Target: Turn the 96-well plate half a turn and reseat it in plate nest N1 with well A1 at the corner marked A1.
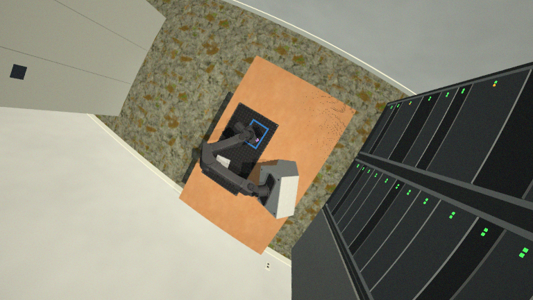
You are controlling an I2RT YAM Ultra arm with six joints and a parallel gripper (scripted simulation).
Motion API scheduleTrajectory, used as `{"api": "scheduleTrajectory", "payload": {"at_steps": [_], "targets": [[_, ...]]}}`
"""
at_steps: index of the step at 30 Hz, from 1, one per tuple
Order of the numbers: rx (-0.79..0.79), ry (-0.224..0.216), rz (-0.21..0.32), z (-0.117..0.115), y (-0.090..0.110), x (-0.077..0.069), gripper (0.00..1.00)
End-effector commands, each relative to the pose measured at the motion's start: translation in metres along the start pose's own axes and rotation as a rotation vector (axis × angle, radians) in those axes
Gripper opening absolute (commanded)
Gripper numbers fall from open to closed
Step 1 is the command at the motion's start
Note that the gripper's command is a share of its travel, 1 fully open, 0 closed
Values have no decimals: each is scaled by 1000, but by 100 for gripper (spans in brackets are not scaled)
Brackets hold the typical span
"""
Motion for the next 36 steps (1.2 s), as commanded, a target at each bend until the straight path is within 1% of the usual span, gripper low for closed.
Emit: {"api": "scheduleTrajectory", "payload": {"at_steps": [1, 5, 9, 13, 15, 16, 19, 22, 24, 28, 30, 32, 33, 34, 36], "targets": [[-2, 26, -3, -9, 4, 1, 0], [-8, 24, -6, -9, 1, 6, 0], [-3, 33, 2, -11, 4, 5, 0], [-8, 24, -6, -9, 1, 11, 0], [-8, 24, -6, -9, 1, 11, 0], [4, 31, 1, -8, 4, 5, 0], [-2, 30, 0, -10, 5, 11, 0], [0, 19, -2, -5, 3, 15, 0], [-8, 28, -6, -10, 1, 16, 0], [-6, 34, 0, -12, 3, 17, 0], [-5, 27, -3, -9, 2, 20, 0], [-5, 27, -3, -9, 2, 20, 0], [2, 21, -3, -5, 2, 18, 0], [4, 18, -2, -5, 4, 21, 0], [-5, 27, -3, -9, 2, 23, 0]]}}
Point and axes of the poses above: the point where the finger pads meet when closed, its own x axis out along the fingers, its own z axis across the jaws, y = z × x, the point moved 5 cm from there along -x, back along the fingers, and after that the axes turned 9 degrees about -x, right-handed, at the moved point
